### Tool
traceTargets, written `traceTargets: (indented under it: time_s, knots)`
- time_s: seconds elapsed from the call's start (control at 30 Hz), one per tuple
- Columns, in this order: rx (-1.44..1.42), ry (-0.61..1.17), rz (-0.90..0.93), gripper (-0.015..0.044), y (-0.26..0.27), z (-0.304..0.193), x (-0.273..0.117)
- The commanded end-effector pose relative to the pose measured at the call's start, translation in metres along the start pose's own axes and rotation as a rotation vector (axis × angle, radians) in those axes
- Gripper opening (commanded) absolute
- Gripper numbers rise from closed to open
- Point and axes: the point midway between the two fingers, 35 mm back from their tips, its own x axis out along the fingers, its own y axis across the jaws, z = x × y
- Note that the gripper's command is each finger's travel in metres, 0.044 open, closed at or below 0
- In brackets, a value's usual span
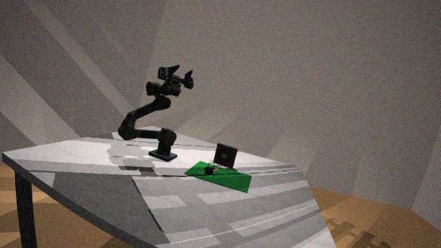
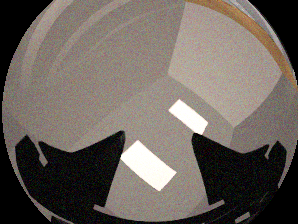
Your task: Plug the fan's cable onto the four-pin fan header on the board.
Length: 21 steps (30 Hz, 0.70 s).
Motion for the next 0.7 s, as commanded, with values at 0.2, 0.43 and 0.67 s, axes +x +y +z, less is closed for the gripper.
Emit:
traceTargets:
  time_s: [0.2, 0.43, 0.67]
  knots:
    - [-0.087, 0.014, -0.021, 0.044, -0.01, -0.007, 0.002]
    - [-0.785, 0.147, -0.189, 0.044, -0.098, -0.048, 0.016]
    - [-1.416, 0.264, -0.408, 0.044, -0.196, -0.036, 0.026]
